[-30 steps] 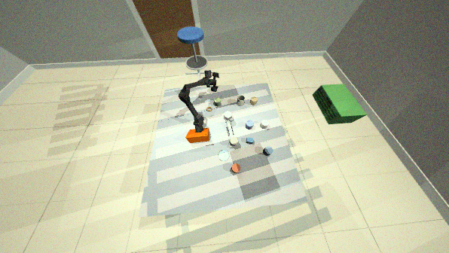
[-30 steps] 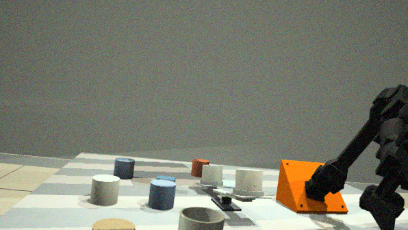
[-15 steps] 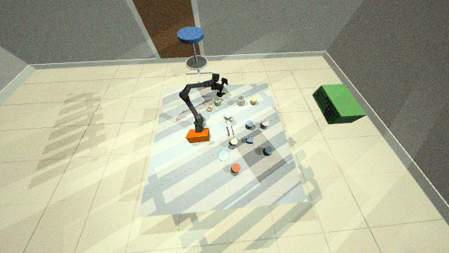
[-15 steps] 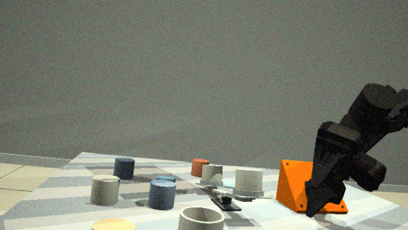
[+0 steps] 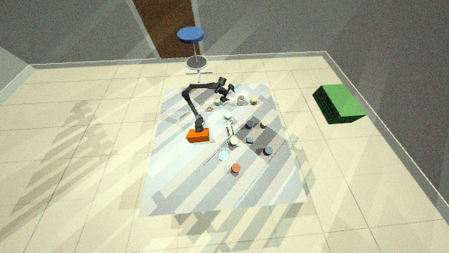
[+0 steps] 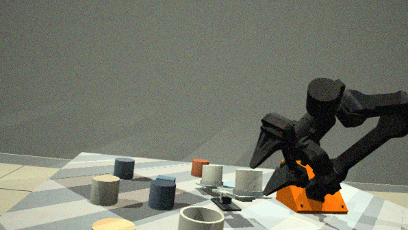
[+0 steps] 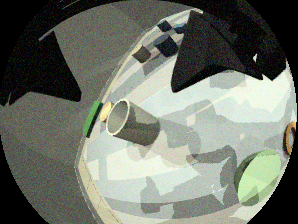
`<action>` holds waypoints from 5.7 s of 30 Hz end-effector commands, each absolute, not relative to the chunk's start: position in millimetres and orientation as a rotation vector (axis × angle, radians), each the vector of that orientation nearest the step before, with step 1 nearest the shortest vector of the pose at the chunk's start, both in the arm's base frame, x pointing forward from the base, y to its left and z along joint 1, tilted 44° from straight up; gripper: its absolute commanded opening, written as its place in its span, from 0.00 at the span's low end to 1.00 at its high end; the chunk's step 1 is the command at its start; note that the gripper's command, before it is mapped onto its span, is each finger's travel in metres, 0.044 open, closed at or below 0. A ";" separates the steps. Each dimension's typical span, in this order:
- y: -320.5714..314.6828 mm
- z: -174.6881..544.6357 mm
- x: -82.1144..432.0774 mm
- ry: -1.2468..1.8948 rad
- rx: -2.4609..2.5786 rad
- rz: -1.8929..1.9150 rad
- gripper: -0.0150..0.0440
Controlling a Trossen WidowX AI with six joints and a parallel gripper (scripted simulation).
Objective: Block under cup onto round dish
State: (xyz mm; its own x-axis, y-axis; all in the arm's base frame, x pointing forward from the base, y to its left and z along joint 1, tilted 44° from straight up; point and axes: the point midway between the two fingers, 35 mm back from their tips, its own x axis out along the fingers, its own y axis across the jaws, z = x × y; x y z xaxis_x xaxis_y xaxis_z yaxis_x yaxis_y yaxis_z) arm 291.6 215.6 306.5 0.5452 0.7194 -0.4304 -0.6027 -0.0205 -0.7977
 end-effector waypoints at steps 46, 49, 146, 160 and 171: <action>-30.5 146.4 288.7 0.789 -0.334 0.877 1.00; -40.3 141.8 280.3 0.814 -0.242 0.858 1.00; -82.9 -31.1 347.3 1.894 1.429 -0.536 1.00; -71.2 -44.7 345.8 1.894 1.429 -0.536 1.00; -59.3 -57.7 343.4 1.894 1.430 -0.535 1.00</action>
State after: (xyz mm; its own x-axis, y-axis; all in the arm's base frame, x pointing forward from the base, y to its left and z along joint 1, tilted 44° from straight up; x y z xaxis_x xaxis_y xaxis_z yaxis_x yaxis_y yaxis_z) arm 345.2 -64.9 -53.4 -0.1474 0.6576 -0.7388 0.9468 0.3098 0.0869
